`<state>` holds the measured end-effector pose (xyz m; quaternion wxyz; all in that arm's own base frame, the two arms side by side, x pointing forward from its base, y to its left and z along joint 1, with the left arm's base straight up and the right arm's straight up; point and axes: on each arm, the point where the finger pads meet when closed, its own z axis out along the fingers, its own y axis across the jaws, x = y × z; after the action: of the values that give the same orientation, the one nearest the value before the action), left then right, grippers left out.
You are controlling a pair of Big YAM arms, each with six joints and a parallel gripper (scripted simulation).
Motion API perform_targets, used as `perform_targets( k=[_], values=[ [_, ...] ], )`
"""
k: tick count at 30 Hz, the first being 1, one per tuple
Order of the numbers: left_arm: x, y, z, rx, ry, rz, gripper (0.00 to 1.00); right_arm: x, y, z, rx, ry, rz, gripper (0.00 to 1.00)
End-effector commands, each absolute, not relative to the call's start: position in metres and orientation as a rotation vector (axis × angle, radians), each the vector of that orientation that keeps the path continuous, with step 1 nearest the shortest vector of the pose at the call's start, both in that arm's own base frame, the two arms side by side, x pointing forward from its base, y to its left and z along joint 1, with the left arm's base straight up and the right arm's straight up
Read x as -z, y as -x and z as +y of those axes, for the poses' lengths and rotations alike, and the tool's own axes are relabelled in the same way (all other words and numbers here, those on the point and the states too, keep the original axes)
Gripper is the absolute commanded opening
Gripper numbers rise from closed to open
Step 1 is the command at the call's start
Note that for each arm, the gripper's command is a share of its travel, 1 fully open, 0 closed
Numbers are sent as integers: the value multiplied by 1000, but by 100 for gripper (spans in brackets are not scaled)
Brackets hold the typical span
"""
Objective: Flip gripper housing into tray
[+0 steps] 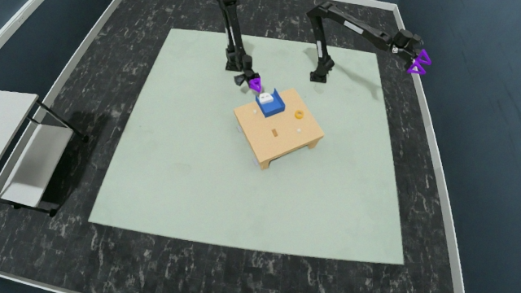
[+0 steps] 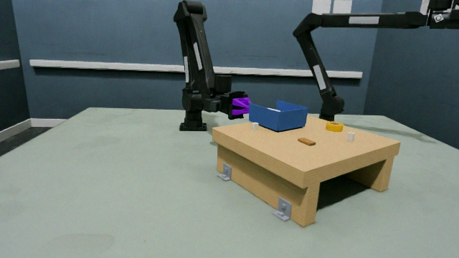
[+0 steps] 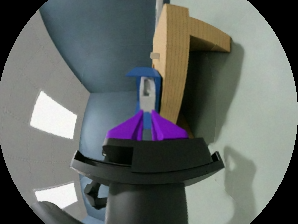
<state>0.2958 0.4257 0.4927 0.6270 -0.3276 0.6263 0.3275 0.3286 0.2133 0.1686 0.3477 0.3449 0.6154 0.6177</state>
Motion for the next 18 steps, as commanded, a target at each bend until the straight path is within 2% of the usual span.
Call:
perform_targets(
  k=[1,18],
  values=[
    [-537,-292,431,-789,723,1374,100,-190,-344,227,-1636,-865,1552,14],
    [-537,-292,431,-789,723,1374,100,-237,-337,223,-1719,-802,1428,14]
  ],
)
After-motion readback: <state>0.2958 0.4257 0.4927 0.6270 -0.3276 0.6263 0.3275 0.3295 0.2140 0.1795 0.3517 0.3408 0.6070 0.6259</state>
